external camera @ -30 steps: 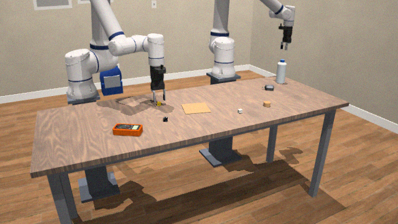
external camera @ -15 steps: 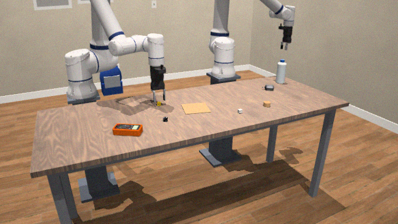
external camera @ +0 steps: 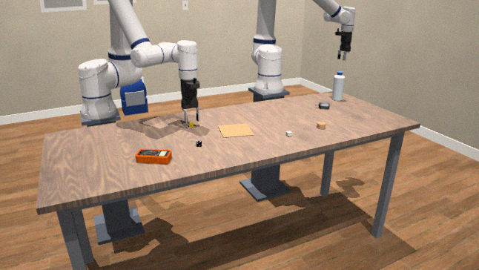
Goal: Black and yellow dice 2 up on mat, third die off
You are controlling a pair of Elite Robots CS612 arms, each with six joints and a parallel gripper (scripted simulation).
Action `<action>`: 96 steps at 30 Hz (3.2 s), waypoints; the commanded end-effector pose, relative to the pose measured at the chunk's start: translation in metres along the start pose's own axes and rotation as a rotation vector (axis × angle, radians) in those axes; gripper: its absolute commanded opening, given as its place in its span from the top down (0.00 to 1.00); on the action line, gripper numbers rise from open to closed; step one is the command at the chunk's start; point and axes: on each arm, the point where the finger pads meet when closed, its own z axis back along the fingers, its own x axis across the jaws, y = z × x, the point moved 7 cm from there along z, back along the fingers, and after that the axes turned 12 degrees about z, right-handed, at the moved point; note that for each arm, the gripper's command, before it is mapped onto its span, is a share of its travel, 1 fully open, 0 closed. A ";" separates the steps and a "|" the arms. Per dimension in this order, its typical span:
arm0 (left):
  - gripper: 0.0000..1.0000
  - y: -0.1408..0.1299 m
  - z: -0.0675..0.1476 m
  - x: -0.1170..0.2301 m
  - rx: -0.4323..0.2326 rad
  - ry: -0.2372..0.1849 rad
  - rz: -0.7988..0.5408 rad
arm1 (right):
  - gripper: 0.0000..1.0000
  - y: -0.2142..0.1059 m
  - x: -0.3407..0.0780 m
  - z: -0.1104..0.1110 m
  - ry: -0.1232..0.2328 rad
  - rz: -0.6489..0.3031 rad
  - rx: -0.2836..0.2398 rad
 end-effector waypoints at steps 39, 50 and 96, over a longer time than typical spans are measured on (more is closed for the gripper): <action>0.00 0.000 0.001 0.000 -0.001 0.001 0.000 | 0.00 0.053 -0.044 0.001 0.000 0.000 0.001; 0.00 0.000 0.001 0.000 -0.001 0.001 0.000 | 0.00 0.103 -0.085 0.001 0.000 0.000 0.001; 0.00 0.000 0.001 0.000 -0.001 0.001 0.000 | 0.00 0.306 -0.253 0.001 0.000 0.000 0.001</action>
